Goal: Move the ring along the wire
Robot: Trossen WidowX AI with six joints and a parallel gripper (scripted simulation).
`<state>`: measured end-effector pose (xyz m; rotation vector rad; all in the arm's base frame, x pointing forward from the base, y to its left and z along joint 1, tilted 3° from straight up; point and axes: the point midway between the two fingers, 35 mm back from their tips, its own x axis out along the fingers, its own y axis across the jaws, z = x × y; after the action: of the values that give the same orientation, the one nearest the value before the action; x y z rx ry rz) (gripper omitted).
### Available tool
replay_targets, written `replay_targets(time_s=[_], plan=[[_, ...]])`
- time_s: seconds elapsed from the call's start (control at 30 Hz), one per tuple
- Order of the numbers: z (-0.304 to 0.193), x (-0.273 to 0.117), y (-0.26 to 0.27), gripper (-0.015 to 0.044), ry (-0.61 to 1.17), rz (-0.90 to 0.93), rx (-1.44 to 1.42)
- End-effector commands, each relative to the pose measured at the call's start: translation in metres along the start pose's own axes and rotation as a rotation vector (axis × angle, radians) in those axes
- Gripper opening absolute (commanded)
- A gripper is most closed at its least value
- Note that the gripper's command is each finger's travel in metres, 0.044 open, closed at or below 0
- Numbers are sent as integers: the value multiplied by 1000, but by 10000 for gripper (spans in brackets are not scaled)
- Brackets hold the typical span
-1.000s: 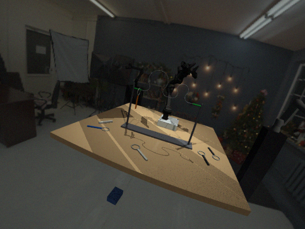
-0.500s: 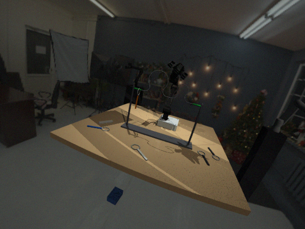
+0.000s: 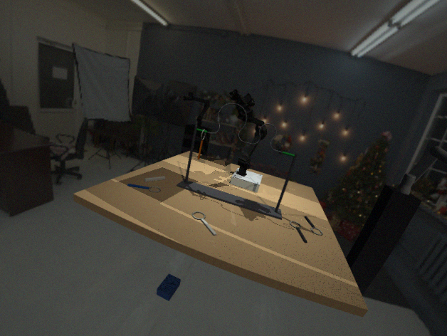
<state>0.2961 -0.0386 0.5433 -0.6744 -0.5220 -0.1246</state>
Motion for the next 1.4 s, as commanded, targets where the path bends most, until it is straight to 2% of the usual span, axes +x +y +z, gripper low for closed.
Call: replay_targets(time_s=[0.0, 0.43, 0.77, 1.03, 1.37], plan=[[-37, -3, -16, 160, 101, -46, -68], [-144, -17, -31, 160, 244, -37, -73], [-222, -47, -27, 160, 296, 6, 26], [-297, -103, 0, 160, 322, 91, 219], [-365, -206, 71, 160, 402, 264, 493]])
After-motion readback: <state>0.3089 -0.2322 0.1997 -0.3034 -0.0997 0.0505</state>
